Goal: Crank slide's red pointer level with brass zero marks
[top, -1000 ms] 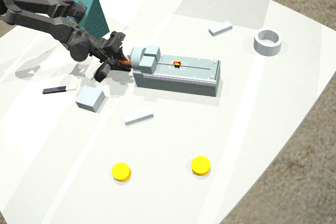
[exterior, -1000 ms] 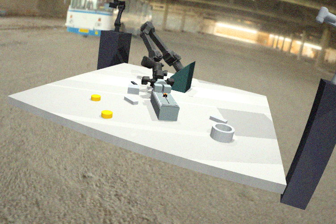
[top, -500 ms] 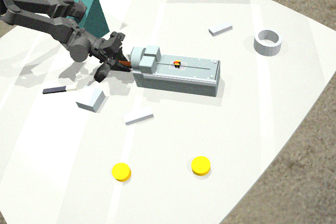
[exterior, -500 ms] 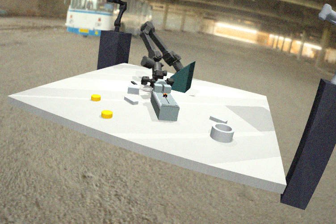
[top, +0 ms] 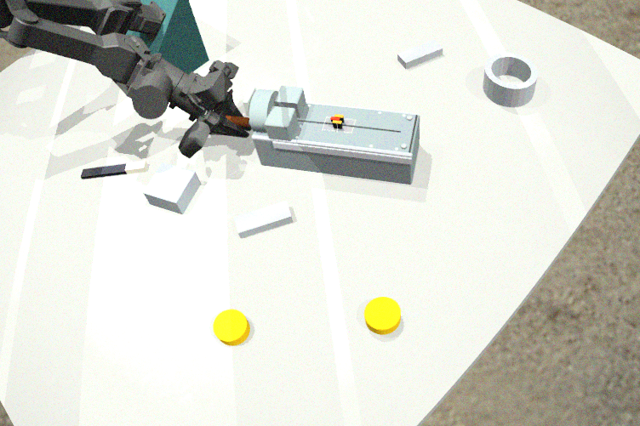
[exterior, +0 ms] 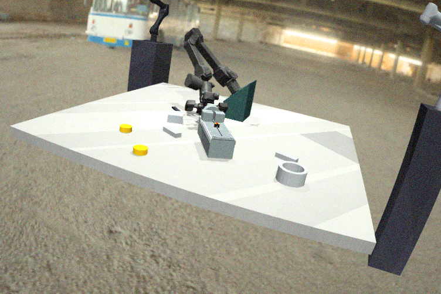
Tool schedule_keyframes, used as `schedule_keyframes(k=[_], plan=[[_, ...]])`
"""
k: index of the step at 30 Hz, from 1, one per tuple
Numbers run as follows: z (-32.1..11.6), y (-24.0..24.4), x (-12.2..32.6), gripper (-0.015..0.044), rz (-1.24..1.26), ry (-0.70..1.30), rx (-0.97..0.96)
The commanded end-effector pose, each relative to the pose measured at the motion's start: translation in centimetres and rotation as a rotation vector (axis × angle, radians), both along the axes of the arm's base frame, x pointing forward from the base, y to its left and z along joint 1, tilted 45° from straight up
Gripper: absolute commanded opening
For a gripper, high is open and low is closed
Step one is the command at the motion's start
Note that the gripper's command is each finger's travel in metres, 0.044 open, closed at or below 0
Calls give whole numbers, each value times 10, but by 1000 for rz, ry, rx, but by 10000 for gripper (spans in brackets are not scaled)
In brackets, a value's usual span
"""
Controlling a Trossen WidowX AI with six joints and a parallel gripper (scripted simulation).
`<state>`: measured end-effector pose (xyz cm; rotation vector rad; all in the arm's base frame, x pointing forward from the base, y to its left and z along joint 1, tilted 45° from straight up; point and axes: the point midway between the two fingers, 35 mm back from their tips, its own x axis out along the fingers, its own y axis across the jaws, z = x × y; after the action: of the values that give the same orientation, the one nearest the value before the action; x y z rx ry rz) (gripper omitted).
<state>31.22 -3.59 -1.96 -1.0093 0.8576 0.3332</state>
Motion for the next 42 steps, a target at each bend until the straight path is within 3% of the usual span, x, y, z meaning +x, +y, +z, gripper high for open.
schedule_keyframes(k=[1,42], plan=[[6,-4,5,0,-11,-22,-11],[10,-5,7,0,-11,-22,-11]])
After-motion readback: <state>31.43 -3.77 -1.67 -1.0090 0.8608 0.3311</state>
